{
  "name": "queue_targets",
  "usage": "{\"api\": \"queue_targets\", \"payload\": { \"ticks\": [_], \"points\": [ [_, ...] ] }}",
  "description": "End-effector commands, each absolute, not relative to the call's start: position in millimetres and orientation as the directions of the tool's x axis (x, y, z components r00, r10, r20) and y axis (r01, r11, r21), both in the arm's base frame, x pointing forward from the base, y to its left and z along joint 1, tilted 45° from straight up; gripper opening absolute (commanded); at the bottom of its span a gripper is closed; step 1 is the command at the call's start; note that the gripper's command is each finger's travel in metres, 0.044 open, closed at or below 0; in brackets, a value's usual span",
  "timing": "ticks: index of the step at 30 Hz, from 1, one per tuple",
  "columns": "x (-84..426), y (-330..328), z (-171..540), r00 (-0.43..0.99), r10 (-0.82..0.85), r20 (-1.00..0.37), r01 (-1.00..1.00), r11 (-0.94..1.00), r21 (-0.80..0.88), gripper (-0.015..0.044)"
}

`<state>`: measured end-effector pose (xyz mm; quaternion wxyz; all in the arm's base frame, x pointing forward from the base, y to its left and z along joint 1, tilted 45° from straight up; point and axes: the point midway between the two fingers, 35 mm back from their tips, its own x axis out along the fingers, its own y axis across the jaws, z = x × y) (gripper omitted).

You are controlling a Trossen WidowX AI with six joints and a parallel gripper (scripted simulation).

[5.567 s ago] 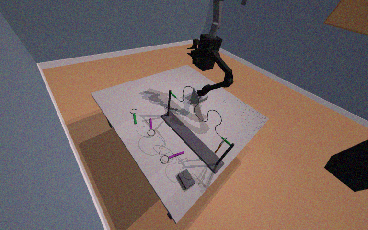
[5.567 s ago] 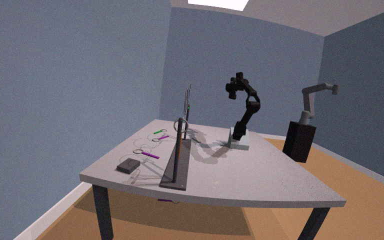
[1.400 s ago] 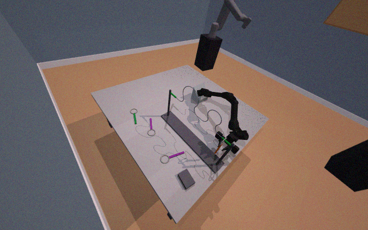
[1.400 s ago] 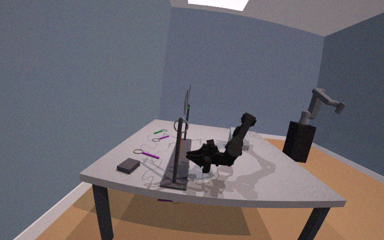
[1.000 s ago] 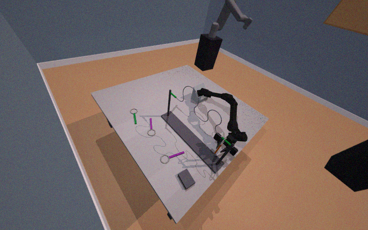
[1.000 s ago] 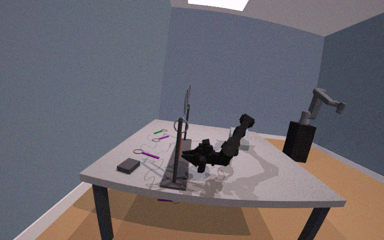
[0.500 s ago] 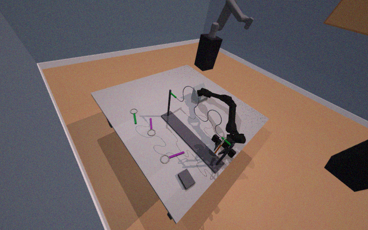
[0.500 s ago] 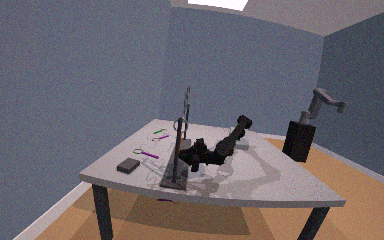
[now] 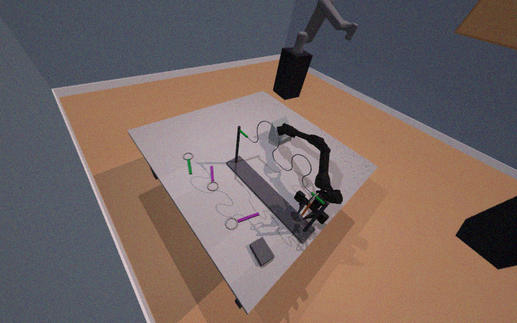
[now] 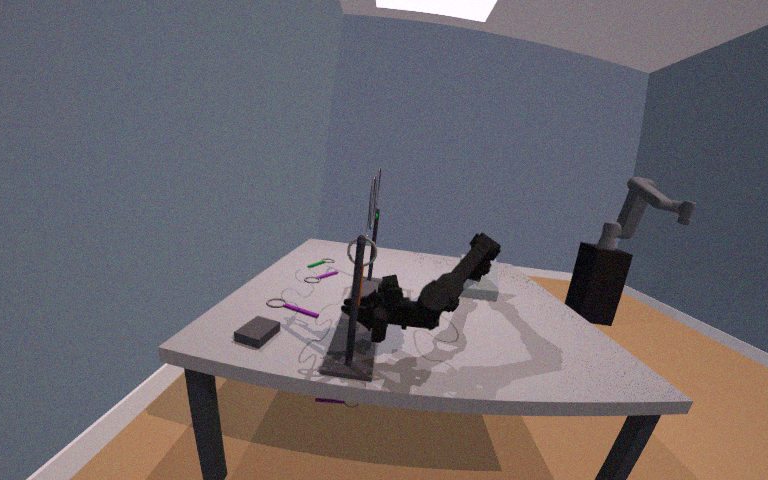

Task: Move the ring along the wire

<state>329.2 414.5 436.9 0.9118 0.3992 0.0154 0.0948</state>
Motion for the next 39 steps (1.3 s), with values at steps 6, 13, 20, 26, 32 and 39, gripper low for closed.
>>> {"api": "queue_targets", "payload": {
  "ticks": [6, 13, 20, 26, 32, 39],
  "points": [
    [332.3, 416.3, 435.6, 0.981, 0.189, 0.045, -0.161, 0.663, 0.731, 0.0160],
    [332.3, 416.3, 435.6, 0.981, 0.189, 0.045, -0.161, 0.663, 0.731, 0.0160],
    [332.2, 415.6, 436.3, 0.982, 0.185, 0.047, -0.161, 0.664, 0.730, 0.0055],
    [332.2, 415.6, 436.3, 0.982, 0.185, 0.047, -0.161, 0.664, 0.730, -0.0063],
    [332.2, 415.6, 436.3, 0.982, 0.185, 0.047, -0.161, 0.664, 0.730, -0.0150],
    [333.5, 407.8, 441.7, 0.981, 0.187, 0.049, -0.163, 0.663, 0.730, -0.0150]
  ]
}}
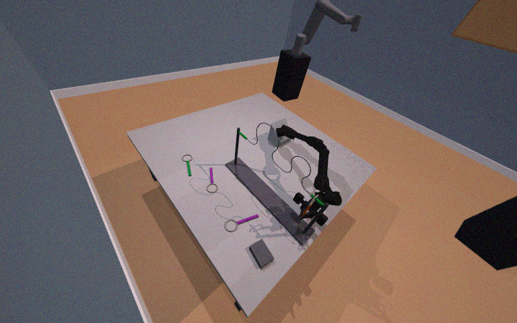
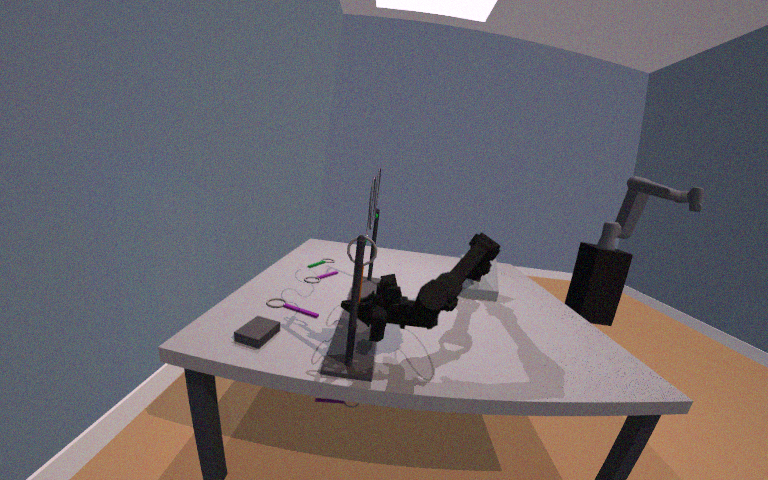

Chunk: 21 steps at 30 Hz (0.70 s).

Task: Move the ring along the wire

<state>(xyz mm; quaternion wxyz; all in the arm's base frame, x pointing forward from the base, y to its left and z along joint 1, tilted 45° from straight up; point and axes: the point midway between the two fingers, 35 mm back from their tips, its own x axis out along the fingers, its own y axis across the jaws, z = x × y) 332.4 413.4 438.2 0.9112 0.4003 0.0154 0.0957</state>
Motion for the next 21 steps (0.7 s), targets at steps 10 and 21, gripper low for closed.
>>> {"api": "queue_targets", "payload": {
  "ticks": [10, 21],
  "points": [
    [334.7, 399.0, 447.5, 0.981, 0.189, 0.052, -0.166, 0.663, 0.730, -0.0150],
    [334.7, 399.0, 447.5, 0.981, 0.189, 0.052, -0.166, 0.663, 0.730, -0.0150]
  ]
}}
